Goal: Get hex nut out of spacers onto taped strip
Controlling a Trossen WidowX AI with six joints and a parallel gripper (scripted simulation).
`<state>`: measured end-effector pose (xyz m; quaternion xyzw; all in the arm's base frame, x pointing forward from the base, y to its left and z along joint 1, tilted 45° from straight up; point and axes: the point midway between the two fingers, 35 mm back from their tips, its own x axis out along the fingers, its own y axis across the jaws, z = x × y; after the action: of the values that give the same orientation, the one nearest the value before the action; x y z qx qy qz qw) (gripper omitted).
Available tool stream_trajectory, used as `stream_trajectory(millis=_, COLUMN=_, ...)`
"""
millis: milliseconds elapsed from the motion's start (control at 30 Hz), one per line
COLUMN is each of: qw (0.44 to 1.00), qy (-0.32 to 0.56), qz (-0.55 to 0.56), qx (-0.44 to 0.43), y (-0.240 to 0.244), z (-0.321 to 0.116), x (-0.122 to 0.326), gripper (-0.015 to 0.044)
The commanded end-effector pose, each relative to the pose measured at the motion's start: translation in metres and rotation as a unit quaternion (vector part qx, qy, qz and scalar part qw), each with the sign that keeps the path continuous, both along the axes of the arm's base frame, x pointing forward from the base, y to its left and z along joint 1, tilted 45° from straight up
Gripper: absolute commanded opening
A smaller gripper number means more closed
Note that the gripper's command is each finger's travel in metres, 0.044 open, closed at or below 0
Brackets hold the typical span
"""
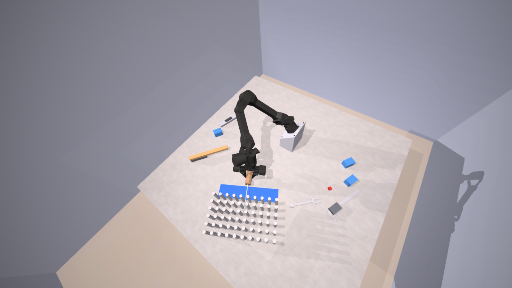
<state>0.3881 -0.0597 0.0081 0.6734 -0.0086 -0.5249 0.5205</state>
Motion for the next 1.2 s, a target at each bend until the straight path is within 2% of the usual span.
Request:
stream_trajectory(millis=0, qw=1.000, qy=0.001, qz=-0.001, qx=0.000, y=0.002, z=-0.002, x=0.003, gripper=0.0000)
stream_trajectory(millis=1167, qw=1.000, qy=0.000, qz=-0.001, qx=0.000, y=0.013, z=-0.010, x=0.022, gripper=0.0000)
